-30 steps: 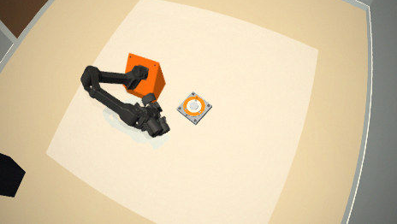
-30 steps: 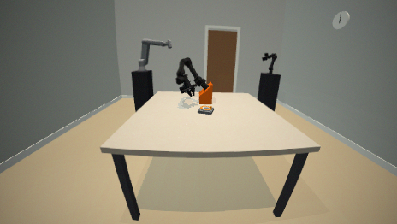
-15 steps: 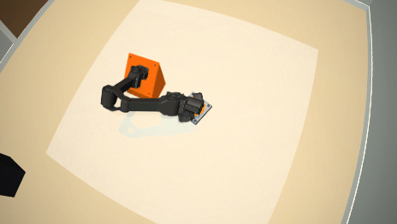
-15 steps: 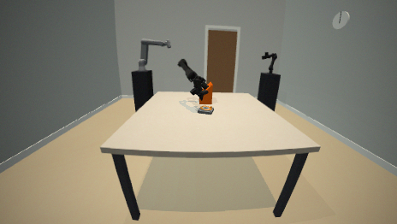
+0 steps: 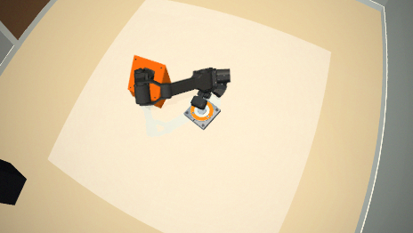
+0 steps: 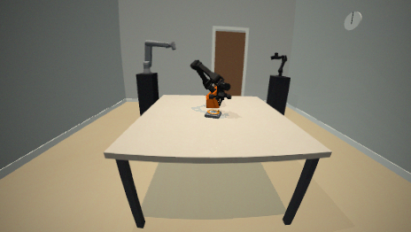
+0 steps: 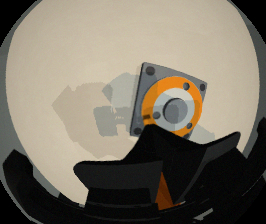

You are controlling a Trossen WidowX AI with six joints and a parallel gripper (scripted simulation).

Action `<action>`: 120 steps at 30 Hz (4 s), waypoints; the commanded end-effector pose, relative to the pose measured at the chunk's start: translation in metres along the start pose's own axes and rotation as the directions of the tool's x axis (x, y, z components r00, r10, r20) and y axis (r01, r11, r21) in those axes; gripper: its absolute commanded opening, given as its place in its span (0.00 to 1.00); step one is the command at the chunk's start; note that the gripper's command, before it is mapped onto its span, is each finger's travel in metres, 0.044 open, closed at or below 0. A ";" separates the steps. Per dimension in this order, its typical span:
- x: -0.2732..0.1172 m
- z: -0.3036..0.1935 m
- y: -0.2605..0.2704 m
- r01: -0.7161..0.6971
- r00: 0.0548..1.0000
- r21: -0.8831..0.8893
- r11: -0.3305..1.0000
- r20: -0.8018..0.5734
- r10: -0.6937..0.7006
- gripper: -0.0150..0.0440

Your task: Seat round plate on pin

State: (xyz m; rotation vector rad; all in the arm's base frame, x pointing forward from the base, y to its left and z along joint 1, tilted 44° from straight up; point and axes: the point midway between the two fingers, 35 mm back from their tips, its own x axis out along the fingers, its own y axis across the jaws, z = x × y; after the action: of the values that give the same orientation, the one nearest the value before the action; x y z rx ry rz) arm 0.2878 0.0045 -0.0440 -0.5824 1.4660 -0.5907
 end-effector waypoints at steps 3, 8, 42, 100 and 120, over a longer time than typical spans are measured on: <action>0.005 0.004 0.001 0.014 1.000 -0.026 1.000 0.010 -0.014 0.25; 0.031 0.005 0.001 0.015 1.000 -0.026 1.000 0.010 -0.014 0.25; 0.050 -0.018 0.000 0.017 1.000 -0.026 1.000 0.009 -0.016 0.25; 0.050 -0.026 -0.001 0.017 1.000 -0.027 1.000 0.009 -0.017 0.25; 0.050 -0.027 -0.001 0.017 1.000 -0.027 1.000 0.009 -0.017 0.25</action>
State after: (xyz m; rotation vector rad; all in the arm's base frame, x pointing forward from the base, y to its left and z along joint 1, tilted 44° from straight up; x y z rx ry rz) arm 0.2697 -0.0280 -0.0788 -0.6125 1.4428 -0.5798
